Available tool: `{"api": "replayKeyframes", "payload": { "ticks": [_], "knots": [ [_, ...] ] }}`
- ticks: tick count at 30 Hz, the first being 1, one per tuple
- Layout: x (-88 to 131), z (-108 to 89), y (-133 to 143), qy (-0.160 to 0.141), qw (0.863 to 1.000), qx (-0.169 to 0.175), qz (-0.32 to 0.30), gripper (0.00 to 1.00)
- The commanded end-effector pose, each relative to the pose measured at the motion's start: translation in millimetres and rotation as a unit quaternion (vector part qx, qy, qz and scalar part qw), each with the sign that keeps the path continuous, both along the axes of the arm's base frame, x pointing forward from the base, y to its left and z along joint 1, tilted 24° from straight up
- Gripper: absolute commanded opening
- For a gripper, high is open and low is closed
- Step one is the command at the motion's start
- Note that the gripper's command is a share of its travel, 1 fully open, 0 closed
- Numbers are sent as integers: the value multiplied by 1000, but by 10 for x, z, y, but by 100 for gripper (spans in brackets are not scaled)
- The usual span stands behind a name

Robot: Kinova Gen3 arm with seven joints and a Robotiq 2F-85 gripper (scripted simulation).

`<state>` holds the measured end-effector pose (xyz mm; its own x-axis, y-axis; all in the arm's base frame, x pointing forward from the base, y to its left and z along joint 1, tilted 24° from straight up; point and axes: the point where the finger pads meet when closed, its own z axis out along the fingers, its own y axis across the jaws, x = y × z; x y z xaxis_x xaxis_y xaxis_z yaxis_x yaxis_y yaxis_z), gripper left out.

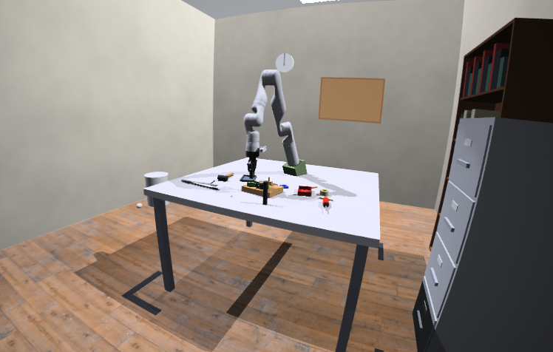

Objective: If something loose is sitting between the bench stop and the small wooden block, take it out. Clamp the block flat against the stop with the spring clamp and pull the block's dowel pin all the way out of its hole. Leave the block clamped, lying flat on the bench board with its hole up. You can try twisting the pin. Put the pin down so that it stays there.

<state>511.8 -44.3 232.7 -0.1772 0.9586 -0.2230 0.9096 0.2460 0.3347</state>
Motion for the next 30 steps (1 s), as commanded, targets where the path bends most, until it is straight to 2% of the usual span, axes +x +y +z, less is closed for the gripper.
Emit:
{"api": "replayKeyframes", "payload": {
  "ticks": [1, 16, 30],
  "knots": [
    [-28, 79, 13, -1, 1000, 0, 0, 34],
    [-105, 266, 42, -1, 1000, 0, 0, 34],
    [-115, 292, 46, -1, 1000, 0, 0, 34]
  ]
}}
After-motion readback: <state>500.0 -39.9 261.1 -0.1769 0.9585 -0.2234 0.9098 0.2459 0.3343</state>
